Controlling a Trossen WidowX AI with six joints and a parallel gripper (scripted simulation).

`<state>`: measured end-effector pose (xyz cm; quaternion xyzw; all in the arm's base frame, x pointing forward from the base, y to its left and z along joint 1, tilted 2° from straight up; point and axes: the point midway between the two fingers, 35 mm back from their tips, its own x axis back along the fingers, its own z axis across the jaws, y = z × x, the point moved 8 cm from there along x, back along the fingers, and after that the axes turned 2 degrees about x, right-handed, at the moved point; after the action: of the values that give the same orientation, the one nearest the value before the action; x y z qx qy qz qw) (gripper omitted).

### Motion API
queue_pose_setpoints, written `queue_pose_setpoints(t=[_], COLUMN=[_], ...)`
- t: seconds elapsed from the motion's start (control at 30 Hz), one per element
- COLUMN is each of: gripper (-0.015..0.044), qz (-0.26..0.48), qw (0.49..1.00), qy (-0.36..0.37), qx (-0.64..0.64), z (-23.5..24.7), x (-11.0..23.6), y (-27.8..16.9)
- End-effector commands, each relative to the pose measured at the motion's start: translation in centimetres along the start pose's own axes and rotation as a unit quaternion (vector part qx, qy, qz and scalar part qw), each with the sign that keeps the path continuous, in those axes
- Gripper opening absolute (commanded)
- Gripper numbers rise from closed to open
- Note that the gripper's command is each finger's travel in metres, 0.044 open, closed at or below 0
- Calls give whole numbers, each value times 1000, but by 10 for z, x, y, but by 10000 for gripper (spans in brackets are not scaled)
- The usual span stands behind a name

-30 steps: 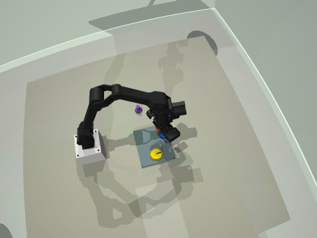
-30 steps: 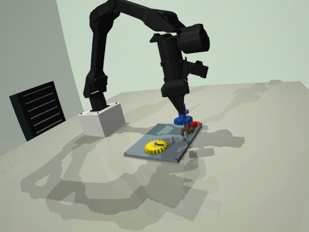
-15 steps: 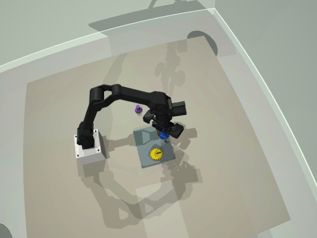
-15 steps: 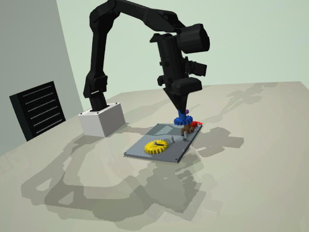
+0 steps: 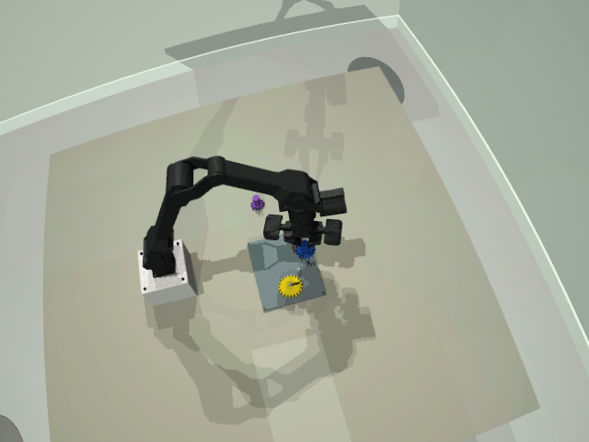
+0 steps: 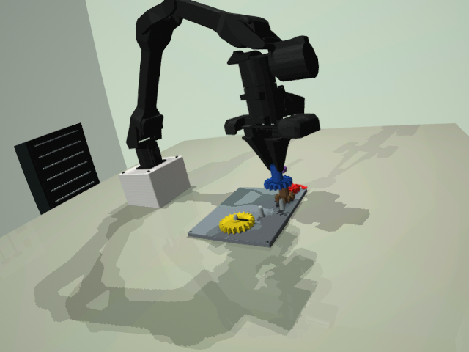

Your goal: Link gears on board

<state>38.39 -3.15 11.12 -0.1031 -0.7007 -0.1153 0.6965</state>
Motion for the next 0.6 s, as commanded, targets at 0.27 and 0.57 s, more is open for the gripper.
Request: queue_pose_setpoints(t=[0.27,0.57], gripper=[0,0], qz=[0,0], qw=[998,988], qy=[-1,-1], qx=[60,157], z=[0,0], x=[0,-10], y=[0,0])
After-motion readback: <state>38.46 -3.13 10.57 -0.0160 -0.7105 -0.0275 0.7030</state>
